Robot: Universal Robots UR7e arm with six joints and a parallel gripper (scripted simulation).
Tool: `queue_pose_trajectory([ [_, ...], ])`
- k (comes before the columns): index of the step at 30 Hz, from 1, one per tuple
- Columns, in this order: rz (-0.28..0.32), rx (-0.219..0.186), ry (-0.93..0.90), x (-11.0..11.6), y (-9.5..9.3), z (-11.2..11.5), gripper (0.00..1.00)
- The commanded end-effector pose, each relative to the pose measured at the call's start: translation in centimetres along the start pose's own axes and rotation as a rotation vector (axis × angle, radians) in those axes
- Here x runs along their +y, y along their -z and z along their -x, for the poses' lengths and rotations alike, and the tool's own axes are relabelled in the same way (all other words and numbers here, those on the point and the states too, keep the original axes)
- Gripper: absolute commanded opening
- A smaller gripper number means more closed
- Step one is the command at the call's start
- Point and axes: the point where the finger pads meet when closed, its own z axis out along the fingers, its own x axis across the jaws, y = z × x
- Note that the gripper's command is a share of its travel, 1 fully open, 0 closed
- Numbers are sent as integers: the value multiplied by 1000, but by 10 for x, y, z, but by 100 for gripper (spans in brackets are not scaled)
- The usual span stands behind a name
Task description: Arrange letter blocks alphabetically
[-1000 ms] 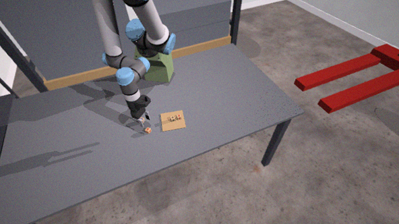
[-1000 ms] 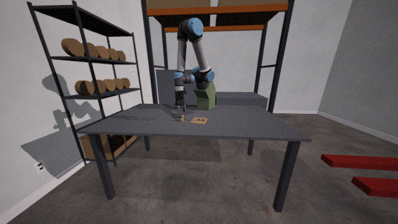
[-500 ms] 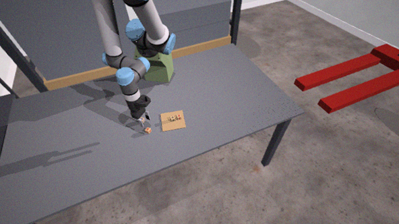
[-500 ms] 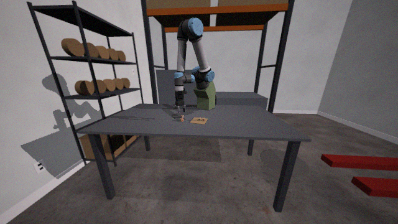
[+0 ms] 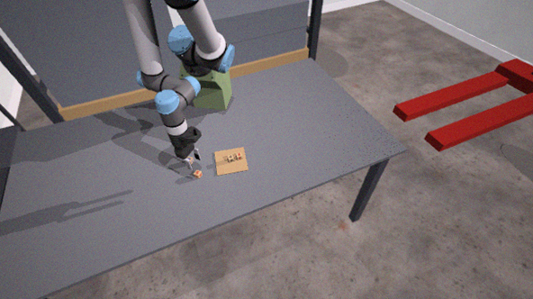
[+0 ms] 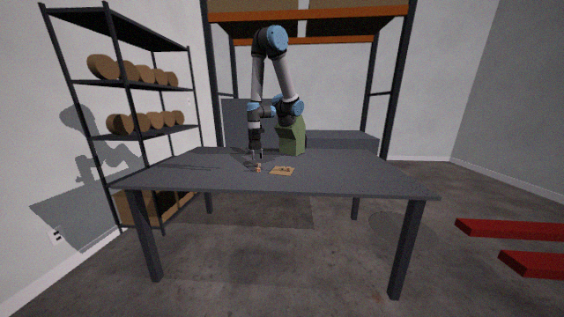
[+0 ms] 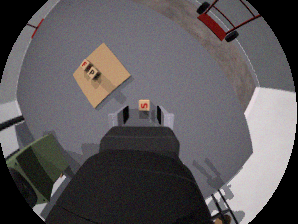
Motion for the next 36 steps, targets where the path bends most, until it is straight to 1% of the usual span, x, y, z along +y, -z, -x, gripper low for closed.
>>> queue_pose_trajectory([
  [1, 0, 0, -2, 0, -1, 0, 100],
  [8, -1, 1, -1, 0, -4, -2, 100],
  [19, -1, 1, 0, -1, -13, -2, 100],
  [34, -1, 1, 0, -2, -37, -2, 100],
  [36, -1, 1, 0, -2, -37, -2, 100],
])
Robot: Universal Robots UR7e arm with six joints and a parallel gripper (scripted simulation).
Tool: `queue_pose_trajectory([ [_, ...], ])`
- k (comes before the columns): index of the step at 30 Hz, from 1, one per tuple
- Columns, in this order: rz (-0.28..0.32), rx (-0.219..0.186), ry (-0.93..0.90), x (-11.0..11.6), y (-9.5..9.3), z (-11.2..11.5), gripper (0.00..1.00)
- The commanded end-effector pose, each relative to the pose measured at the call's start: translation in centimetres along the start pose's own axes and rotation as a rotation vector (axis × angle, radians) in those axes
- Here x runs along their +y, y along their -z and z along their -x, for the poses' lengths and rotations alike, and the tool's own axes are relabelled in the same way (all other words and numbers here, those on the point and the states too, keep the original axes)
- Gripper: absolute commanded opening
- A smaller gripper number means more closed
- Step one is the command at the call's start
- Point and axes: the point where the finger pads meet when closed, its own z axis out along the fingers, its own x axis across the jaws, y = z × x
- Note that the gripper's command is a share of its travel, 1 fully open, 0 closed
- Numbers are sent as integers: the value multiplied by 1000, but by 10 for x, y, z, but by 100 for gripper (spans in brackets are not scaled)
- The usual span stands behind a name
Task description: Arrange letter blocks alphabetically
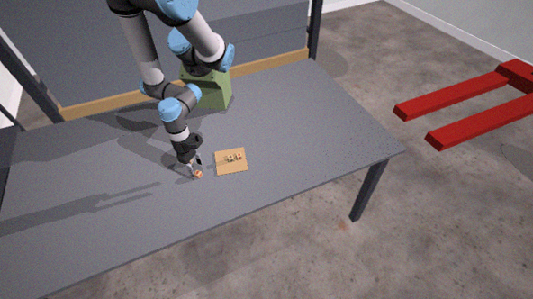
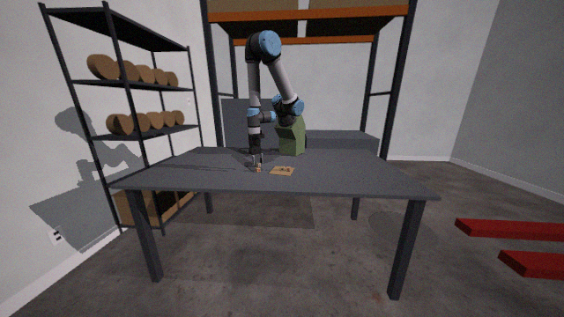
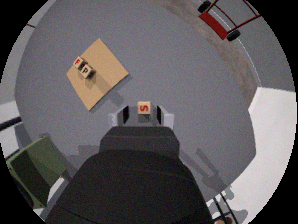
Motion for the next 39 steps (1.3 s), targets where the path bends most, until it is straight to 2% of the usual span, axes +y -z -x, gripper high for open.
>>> queue_pose_trajectory([
  [1, -1, 7, 2, -1, -6, -2, 100],
  [15, -1, 7, 2, -2, -19, -3, 100],
  [39, -1, 7, 1, -1, -20, -2, 100],
])
